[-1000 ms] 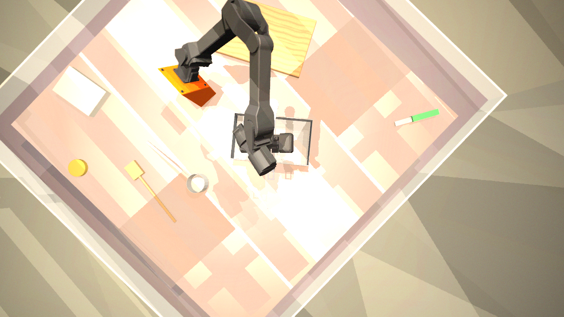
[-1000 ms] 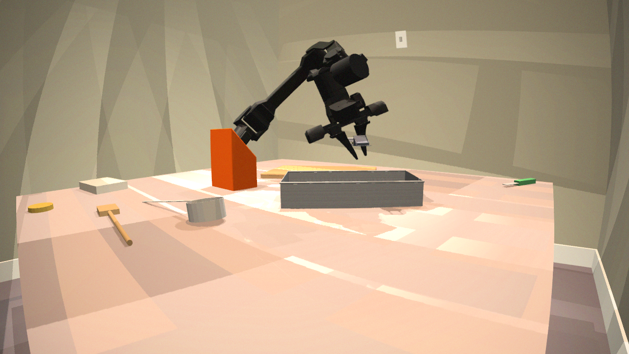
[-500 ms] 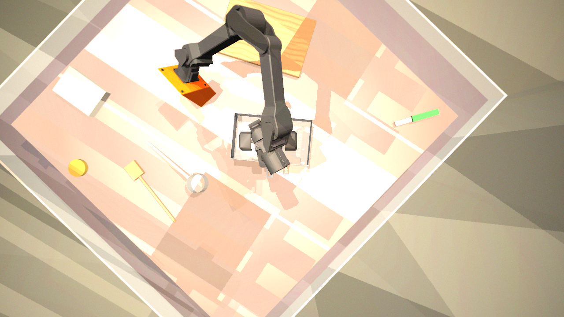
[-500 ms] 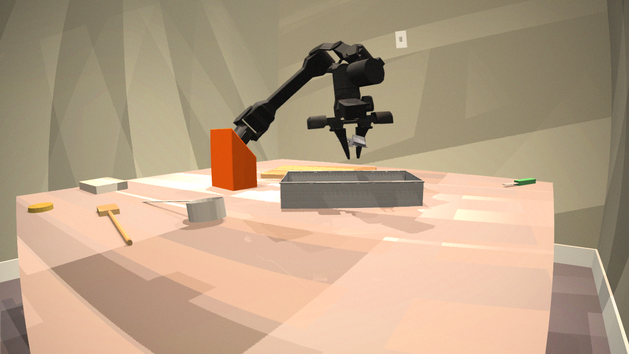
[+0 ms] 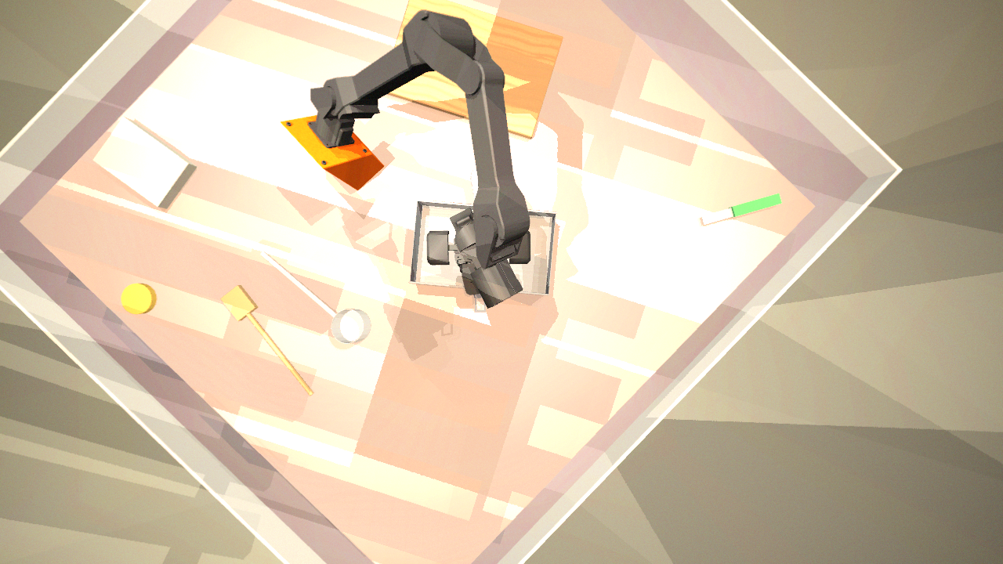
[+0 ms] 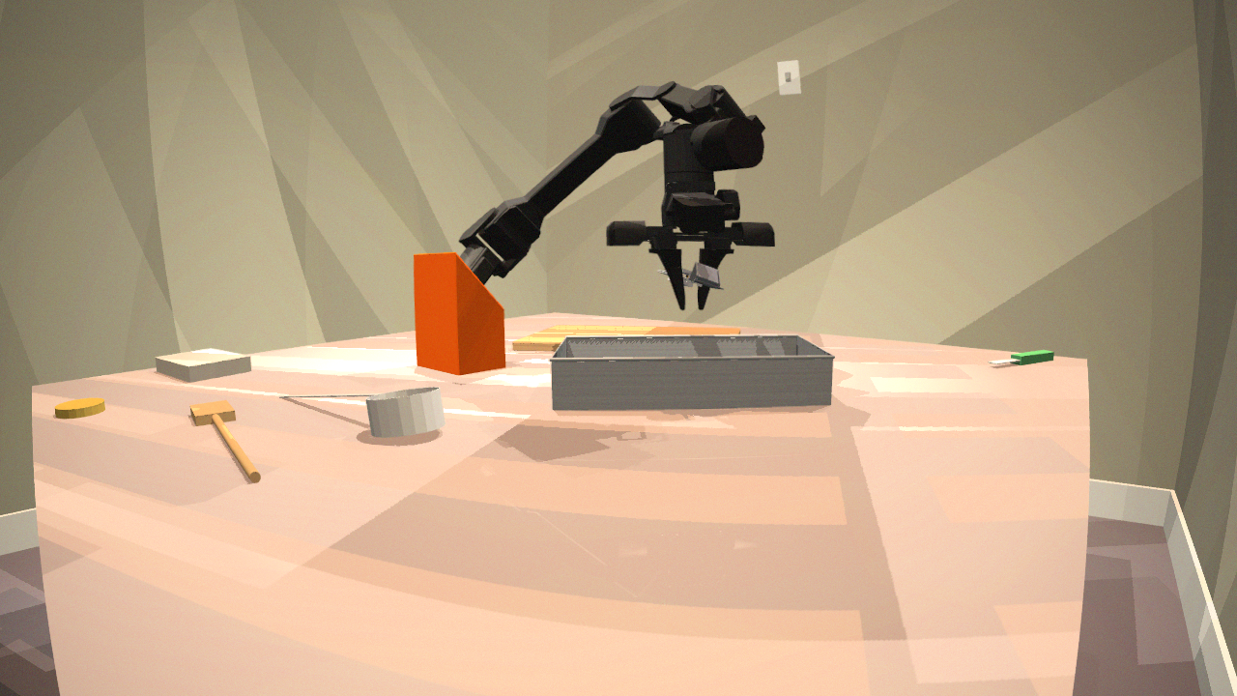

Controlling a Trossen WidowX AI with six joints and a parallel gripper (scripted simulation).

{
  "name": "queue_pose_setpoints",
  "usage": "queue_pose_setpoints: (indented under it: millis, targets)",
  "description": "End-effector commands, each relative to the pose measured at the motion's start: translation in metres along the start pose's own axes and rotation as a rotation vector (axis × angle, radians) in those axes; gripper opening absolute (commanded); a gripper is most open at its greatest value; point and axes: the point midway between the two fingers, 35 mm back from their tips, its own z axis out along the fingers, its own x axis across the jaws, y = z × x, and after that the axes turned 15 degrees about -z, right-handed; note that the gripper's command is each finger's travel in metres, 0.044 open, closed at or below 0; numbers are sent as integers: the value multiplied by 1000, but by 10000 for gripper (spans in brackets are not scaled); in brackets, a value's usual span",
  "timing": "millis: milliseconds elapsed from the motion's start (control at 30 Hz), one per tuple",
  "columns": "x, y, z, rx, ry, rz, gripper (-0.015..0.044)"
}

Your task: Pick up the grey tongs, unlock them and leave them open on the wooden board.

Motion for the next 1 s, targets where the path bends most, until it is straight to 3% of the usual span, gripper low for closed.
queue_pose_setpoints:
  millis: [0,967]
  targets:
    - [12,-10,-5,-2,-2,-39,-150]
    - [112,-158,-51,0,-7,-513,-150]
